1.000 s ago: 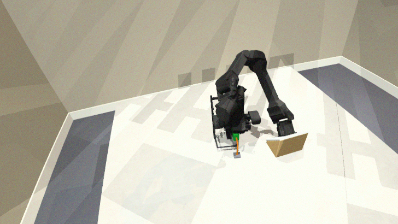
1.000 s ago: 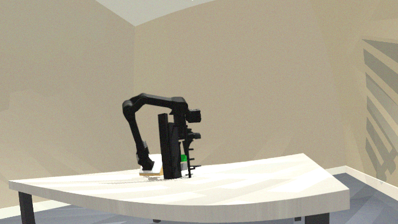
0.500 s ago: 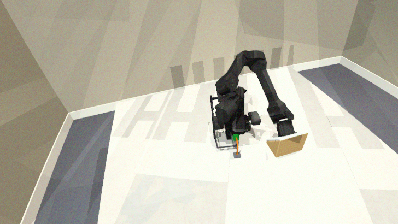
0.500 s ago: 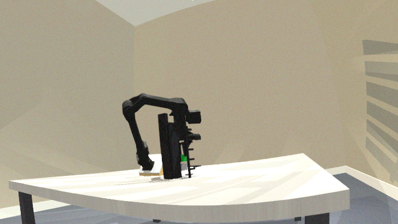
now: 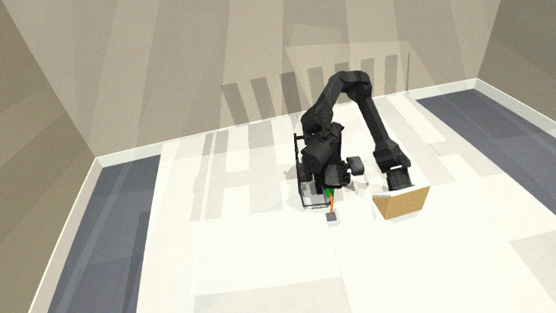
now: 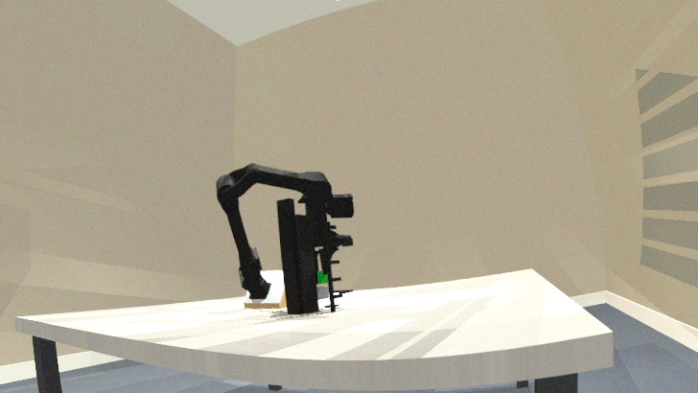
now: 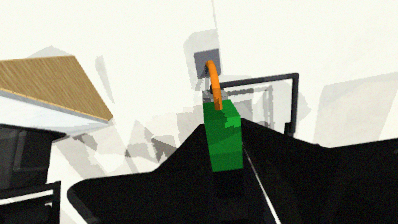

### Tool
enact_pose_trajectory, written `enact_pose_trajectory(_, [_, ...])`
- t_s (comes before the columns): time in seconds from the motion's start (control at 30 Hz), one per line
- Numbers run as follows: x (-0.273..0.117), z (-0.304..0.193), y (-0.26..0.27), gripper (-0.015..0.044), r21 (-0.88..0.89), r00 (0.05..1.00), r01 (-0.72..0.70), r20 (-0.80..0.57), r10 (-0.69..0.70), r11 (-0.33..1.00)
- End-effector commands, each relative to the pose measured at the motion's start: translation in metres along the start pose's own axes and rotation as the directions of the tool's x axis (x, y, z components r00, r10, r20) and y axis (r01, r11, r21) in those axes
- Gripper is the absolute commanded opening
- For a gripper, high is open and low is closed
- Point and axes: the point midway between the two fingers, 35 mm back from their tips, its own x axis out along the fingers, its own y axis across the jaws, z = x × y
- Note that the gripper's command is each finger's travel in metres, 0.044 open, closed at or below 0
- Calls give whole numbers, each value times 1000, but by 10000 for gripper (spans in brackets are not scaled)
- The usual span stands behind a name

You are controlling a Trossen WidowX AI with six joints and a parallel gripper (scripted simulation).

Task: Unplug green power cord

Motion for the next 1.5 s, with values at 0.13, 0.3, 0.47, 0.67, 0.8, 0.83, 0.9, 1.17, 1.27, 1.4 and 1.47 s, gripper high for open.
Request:
enact_pose_trajectory(0.13, [-3,23,-2,0,2,1000,3,25,-3,1000])
enact_pose_trajectory(0.3, [-4,31,-2,0,2,1000,3,26,-3,1000])
enact_pose_trajectory(0.47, [-5,39,-2,0,2,1000,3,26,-4,1000])
enact_pose_trajectory(0.67, [-2,36,-1,79,1,1000,4,23,-4,1000])
enact_pose_trajectory(0.8, [-2,35,-1,184,1,1000,4,22,-4,1000])
enact_pose_trajectory(0.83, [-2,35,-1,210,1,1000,4,22,-4,1000])
enact_pose_trajectory(0.9, [-2,35,-1,263,1,1000,4,22,-4,1000])
enact_pose_trajectory(1.17, [-9,62,-3,440,1,1000,4,25,-4,1000])
enact_pose_trajectory(1.27, [-14,88,-2,440,2,1000,4,26,-4,1000])
enact_pose_trajectory(1.4, [-16,95,-1,440,2,1000,4,26,-4,1000])
enact_pose_trajectory(1.47, [-16,95,-1,440,2,1000,4,26,-4,1000])
